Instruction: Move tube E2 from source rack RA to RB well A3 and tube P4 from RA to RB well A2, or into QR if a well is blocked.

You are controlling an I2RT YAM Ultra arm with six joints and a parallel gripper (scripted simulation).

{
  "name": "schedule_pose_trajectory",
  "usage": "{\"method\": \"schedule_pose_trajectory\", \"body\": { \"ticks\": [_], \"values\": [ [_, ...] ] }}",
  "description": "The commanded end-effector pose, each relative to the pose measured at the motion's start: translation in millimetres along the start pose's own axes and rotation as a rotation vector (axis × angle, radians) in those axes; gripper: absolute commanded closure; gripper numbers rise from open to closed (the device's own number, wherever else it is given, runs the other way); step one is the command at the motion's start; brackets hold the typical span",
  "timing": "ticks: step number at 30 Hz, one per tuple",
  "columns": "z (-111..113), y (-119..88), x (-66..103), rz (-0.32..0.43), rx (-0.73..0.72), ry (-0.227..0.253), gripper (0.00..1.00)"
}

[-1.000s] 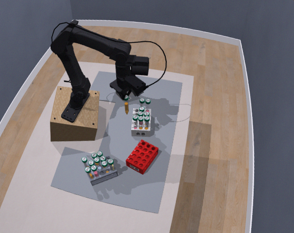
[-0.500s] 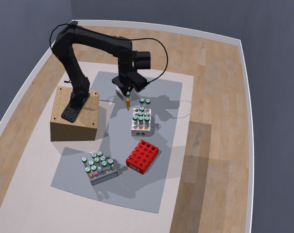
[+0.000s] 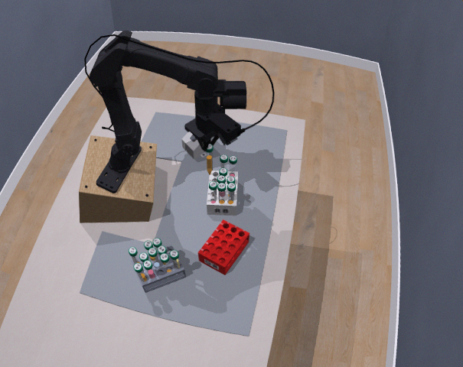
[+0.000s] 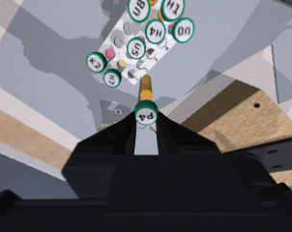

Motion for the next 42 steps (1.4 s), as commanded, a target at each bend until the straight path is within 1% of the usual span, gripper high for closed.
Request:
{"method": "schedule_pose_trajectory", "body": {
  "ticks": [1,2,3,7,8,36,37,39,42],
  "values": [
    [6,14,5.7,-0.034,-0.005,0.008,1.00],
    [6,14,5.7,-0.034,-0.005,0.008,1.00],
    [5,13,5.6,-0.023,-0.007,-0.004,1.00],
    [11,19,5.7,-0.030,-0.005,0.003,1.00],
    [9,12,4.5,-0.018,-0.002,0.008,1.00],
    [9,12,4.5,-0.018,-0.002,0.008,1.00],
    [9,17,5.6,-0.020,-0.005,-0.007,1.00],
    [12,21,5.7,-0.029,-0.004,0.002,1.00],
    [13,23,5.7,-0.031,-0.005,0.004,1.00]
  ]
}}
Point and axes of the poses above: the point where the finger pads meet when closed, its own x axis back along the fingers, its own z axis across the jaws, y = z × x, the point moved 4 cm from there along x, back along the fingers, and after that the axes turned 4 degrees about x, right-handed, at the moved point
